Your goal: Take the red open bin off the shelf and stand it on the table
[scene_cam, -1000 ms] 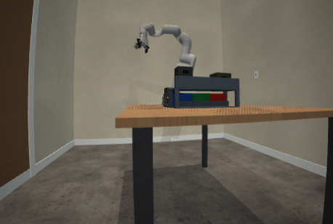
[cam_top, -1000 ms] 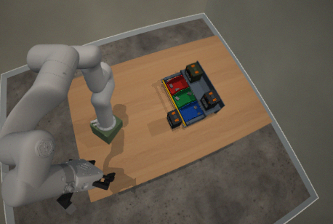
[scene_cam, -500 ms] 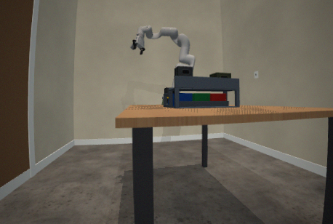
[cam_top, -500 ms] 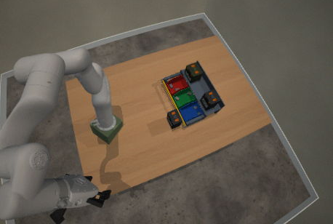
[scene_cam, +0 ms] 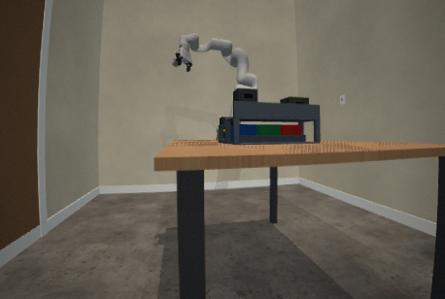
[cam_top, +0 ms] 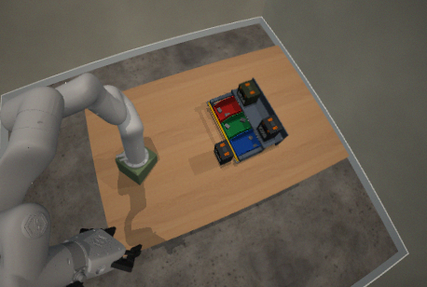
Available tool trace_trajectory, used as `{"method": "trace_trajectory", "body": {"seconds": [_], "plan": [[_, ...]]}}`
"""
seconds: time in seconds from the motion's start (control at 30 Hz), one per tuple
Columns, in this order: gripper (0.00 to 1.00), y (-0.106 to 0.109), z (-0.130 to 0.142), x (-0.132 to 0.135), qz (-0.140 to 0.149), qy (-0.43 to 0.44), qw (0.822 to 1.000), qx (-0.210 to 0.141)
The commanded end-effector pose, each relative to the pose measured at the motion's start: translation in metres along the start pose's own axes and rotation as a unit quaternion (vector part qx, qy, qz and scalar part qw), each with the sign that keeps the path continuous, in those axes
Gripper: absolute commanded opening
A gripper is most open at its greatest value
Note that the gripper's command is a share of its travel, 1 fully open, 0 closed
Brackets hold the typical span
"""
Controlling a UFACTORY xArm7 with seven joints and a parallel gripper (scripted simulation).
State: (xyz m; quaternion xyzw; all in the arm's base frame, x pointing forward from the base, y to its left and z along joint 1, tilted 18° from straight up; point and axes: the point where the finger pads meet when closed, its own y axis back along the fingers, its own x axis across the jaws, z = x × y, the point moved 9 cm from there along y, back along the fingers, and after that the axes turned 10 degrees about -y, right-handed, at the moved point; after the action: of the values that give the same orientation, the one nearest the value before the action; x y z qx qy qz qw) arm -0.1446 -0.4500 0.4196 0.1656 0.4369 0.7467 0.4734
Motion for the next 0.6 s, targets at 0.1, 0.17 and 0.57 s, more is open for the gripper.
{"method": "trace_trajectory", "body": {"seconds": [0.1,0.17,0.57], "plan": [[1.00,0.0007,0.0031,0.0004,0.001,0.001,1.000,0.000],[1.00,-0.0001,0.0055,0.0016,0.001,0.001,1.000,-0.001],[1.00,-0.0005,0.0067,0.0022,0.002,0.001,1.000,-0.001]]}}
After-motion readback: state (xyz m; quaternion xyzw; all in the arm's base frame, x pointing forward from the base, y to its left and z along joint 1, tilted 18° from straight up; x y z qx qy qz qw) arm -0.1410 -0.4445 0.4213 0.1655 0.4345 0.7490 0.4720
